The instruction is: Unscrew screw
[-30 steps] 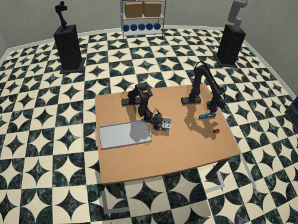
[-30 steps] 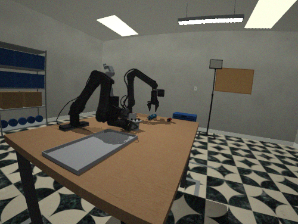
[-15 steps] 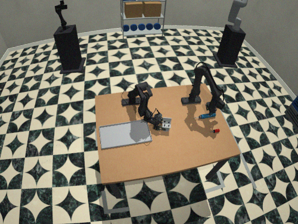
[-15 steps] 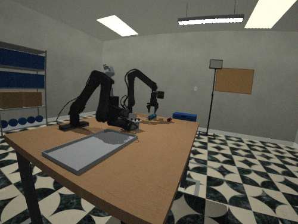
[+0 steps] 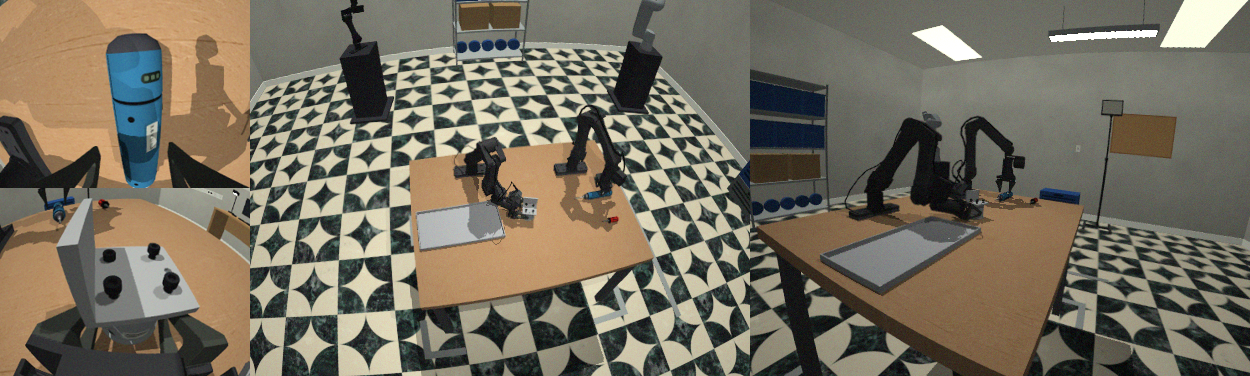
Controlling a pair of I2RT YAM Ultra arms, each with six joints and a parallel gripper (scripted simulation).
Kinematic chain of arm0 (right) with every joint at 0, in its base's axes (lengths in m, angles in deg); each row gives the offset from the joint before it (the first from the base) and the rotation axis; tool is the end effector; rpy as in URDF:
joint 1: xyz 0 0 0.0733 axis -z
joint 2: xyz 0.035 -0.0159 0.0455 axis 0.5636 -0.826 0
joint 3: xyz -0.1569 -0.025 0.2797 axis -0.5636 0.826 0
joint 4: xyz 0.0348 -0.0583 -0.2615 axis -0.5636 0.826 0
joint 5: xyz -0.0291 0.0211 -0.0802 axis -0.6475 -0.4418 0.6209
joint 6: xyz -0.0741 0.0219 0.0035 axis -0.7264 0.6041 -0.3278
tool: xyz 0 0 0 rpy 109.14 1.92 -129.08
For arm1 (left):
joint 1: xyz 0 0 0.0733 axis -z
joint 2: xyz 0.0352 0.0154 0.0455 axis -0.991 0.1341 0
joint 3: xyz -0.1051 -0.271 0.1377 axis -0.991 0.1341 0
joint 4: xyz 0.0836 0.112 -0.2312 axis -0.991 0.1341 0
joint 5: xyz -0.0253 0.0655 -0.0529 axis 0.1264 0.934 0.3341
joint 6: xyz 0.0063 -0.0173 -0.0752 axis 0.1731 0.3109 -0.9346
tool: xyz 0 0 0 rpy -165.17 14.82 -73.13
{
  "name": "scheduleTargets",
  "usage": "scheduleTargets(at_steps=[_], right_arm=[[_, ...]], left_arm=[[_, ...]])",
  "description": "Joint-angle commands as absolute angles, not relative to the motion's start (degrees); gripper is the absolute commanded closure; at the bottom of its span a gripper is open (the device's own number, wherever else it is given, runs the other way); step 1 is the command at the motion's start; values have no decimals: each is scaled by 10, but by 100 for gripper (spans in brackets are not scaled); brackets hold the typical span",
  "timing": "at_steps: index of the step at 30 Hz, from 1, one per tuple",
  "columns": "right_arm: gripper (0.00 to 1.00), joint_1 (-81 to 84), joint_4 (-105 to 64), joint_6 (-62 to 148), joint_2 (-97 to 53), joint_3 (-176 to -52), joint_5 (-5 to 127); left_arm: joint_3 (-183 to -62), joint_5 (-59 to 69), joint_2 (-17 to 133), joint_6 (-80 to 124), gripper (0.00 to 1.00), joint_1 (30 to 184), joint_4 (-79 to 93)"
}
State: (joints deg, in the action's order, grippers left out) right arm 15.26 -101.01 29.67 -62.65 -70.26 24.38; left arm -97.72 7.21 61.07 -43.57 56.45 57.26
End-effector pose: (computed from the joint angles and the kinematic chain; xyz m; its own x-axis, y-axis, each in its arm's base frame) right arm 0.3127 0.1546 0.0743 -0.1180 -0.2267 -0.9668 -0.8808 0.4735 -0.0035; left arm 0.2130 0.1040 0.1839 0.0583 -0.9982 0.0113 -0.9982 -0.0581 0.0158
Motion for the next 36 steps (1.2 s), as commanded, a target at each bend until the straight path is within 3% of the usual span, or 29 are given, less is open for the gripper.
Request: scheduleTargets(at_steps=[1, 36], right_arm=[[41, 146, -1001, 295, -639, -719, 243], [41, 146, -1001, 295, -639, -719, 243]], left_arm=[[-964, 71, 622, -440, 35, 569, 547], [-946, 72, 639, -437, 35, 565, 495]])
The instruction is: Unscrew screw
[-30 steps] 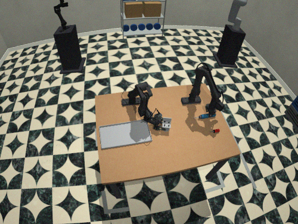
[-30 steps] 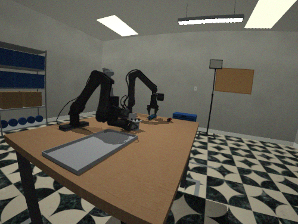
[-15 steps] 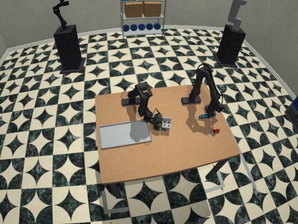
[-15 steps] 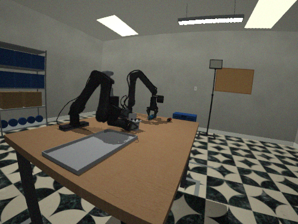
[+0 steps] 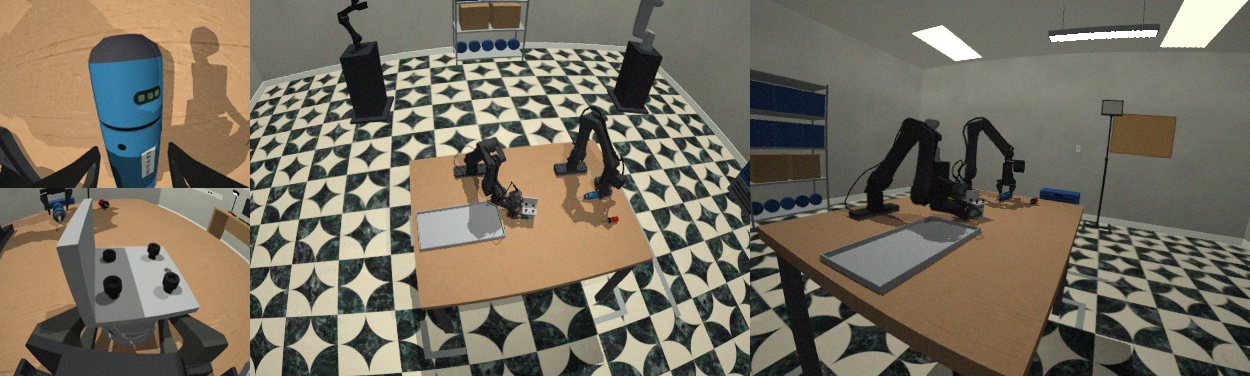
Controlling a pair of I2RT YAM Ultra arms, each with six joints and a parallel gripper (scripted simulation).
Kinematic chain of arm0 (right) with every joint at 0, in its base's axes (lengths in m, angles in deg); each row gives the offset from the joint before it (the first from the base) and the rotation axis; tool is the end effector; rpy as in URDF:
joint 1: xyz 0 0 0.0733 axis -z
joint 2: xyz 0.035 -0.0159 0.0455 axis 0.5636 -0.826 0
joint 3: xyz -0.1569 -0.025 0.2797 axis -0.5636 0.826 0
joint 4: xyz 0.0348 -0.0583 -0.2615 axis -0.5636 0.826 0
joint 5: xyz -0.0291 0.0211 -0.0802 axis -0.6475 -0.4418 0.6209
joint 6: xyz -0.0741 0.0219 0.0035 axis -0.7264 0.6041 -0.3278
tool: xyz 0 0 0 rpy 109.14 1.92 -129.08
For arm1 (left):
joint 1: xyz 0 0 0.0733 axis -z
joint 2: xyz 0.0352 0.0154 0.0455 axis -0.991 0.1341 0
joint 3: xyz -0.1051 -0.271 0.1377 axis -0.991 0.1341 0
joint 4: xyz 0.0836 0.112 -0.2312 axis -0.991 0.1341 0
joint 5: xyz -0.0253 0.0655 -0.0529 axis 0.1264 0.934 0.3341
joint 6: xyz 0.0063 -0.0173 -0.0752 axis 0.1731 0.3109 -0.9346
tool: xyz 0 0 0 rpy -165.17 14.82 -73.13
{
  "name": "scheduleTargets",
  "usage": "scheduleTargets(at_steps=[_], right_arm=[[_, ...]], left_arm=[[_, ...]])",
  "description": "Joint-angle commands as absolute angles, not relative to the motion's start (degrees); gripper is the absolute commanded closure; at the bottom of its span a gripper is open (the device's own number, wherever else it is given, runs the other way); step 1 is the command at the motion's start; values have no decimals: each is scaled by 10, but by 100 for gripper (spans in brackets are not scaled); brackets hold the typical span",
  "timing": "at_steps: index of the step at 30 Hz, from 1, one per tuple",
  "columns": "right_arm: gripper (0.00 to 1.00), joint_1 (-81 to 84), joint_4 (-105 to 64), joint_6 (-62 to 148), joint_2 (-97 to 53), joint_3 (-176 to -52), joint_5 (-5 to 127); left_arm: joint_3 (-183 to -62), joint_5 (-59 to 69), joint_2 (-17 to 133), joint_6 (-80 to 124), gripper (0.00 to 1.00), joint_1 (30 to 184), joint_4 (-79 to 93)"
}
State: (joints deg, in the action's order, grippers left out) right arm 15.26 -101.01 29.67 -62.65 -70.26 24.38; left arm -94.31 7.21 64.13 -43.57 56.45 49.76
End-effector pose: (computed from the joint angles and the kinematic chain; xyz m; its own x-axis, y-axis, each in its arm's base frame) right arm 0.3127 0.1546 0.0743 -0.1180 -0.2267 -0.9668 -0.8808 0.4735 -0.0035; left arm 0.2176 0.1062 0.1584 0.0582 -0.9983 0.0045 -0.9983 -0.0582 -0.0008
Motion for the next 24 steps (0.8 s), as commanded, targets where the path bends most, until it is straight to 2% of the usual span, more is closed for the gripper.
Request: scheduleTargets(at_steps=[1, 5, 6, 22, 23, 24], right_arm=[[41, 146, -1001, 295, -639, -719, 243], [41, 146, -1001, 295, -639, -719, 243], [41, 146, -1001, 295, -639, -719, 243], [41, 146, -1001, 295, -639, -719, 243], [41, 146, -1001, 295, -639, -719, 243], [41, 146, -1001, 295, -639, -719, 243]], left_arm=[[-946, 72, 639, -437, 35, 565, 495], [-946, 72, 639, -437, 35, 565, 495], [-946, 72, 639, -437, 45, 565, 495], [-946, 72, 639, -437, 45, 565, 495], [-946, 72, 639, -437, 54, 565, 495], [-946, 72, 639, -437, 54, 565, 495]])
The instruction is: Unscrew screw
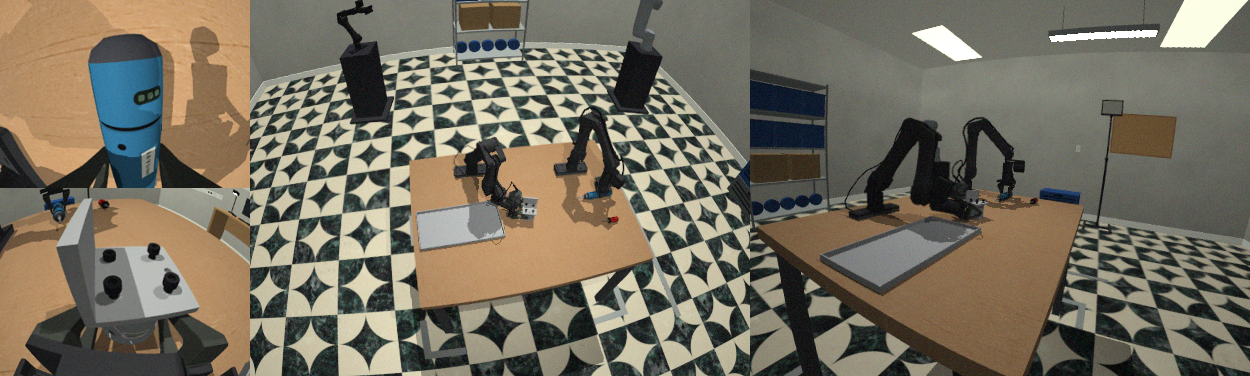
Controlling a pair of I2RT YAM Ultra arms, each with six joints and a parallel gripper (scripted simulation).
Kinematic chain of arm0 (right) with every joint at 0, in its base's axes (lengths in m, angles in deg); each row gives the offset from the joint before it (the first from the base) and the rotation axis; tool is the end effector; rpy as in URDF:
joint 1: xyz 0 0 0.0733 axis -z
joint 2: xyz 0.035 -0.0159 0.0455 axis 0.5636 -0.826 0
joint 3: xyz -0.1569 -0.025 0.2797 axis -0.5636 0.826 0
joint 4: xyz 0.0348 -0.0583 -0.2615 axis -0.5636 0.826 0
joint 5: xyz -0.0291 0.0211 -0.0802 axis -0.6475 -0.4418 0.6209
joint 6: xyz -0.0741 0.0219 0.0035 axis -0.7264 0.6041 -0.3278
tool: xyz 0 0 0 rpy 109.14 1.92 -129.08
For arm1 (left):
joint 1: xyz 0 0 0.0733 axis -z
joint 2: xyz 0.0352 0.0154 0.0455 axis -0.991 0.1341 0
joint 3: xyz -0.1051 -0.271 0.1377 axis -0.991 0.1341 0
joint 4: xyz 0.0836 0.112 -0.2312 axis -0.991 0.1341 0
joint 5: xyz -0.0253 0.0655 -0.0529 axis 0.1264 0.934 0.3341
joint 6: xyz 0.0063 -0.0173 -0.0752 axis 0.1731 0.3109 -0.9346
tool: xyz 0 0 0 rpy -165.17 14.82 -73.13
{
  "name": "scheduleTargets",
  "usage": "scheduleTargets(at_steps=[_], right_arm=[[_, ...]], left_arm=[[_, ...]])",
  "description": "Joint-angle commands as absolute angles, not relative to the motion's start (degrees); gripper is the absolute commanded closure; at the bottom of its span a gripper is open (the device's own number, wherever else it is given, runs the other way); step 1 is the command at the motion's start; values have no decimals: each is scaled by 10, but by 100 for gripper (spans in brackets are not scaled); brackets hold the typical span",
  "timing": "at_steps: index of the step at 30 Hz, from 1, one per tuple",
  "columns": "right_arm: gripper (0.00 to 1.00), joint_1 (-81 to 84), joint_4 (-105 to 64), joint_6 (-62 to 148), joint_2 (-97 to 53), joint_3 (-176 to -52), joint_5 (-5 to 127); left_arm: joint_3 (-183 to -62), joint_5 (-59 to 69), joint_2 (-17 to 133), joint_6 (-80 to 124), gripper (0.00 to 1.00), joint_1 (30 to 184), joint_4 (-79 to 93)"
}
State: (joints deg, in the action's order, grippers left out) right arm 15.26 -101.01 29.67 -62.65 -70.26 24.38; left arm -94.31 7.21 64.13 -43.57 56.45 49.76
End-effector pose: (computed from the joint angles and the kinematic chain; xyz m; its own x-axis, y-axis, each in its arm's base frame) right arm 0.3127 0.1546 0.0743 -0.1180 -0.2267 -0.9668 -0.8808 0.4735 -0.0035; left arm 0.2176 0.1062 0.1584 0.0582 -0.9983 0.0045 -0.9983 -0.0582 -0.0008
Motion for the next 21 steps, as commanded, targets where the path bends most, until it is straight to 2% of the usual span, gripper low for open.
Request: scheduleTargets(at_steps=[1, 21], right_arm=[[41, 146, -1001, 295, -639, -719, 243], [41, 146, -1001, 295, -639, -719, 243]], left_arm=[[-946, 72, 639, -437, 54, 565, 495], [-946, 72, 639, -437, 55, 565, 495]])
